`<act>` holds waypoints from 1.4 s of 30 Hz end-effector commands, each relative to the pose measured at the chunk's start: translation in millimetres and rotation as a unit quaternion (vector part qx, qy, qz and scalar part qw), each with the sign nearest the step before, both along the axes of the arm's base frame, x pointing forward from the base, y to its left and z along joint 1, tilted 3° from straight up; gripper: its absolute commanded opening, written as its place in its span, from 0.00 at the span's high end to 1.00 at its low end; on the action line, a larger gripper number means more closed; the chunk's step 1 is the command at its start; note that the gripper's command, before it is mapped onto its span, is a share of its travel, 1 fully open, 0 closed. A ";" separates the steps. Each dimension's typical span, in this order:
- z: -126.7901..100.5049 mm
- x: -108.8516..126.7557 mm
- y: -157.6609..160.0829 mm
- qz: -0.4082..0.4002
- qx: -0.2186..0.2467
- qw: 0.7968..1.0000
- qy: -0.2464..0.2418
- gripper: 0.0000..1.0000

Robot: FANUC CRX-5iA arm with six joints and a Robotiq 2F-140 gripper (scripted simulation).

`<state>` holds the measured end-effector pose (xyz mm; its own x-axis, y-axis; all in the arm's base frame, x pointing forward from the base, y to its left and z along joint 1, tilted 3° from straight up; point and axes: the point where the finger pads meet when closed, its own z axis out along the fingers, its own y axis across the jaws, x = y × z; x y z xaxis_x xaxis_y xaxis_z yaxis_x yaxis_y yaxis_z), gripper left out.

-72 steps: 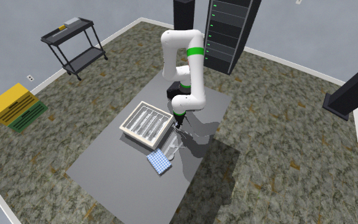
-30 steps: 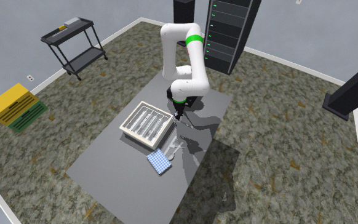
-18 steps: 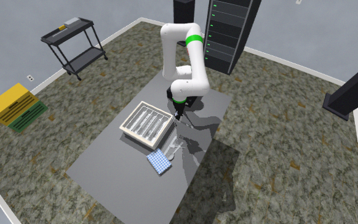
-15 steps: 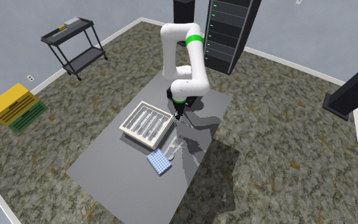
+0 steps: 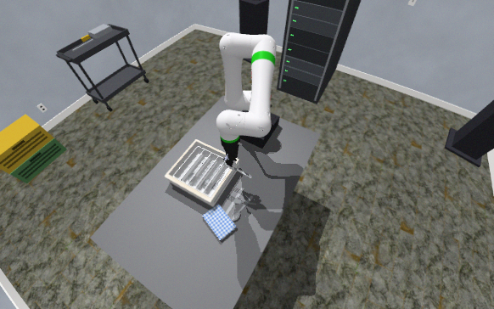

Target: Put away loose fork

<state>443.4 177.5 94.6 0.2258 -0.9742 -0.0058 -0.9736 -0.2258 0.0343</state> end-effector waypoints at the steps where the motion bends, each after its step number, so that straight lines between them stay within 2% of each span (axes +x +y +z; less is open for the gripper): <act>1: -3.4 45.4 -53.2 0.002 0.003 1.000 0.005 0.98; 3: -4.4 60.1 -71.9 0.002 0.003 1.000 0.005 0.98; 5: -4.4 60.1 -71.9 0.002 0.003 1.000 0.005 0.98; 6: -6.1 82.3 -98.9 0.002 0.003 1.000 0.005 0.98; 9: -7.9 103.2 -121.6 0.002 0.003 1.000 0.005 0.98; 16: -7.9 103.2 -121.6 0.010 0.003 1.000 0.005 0.98; 20: -7.9 103.2 -121.5 0.083 0.006 0.997 0.005 0.98; 22: -7.9 103.2 -121.5 0.083 0.006 0.997 0.005 0.98; 23: -7.9 103.2 -121.5 0.115 0.007 0.993 0.005 0.98; 26: -7.9 103.1 -121.4 0.223 0.011 0.975 0.004 0.98; 31: -7.9 103.1 -121.1 0.321 0.011 0.947 0.004 0.98; 37: -7.8 103.1 -120.9 0.443 0.010 0.896 0.004 0.98; 39: -7.8 103.1 -120.9 0.443 0.010 0.896 0.004 0.98; 40: -7.8 103.1 -120.9 0.500 0.011 0.866 0.004 0.98; 42: -7.8 103.1 -120.9 0.533 0.012 0.846 0.004 0.98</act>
<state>546.3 56.6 86.6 0.8976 -0.4407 -0.0120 -0.4399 -0.8971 0.0417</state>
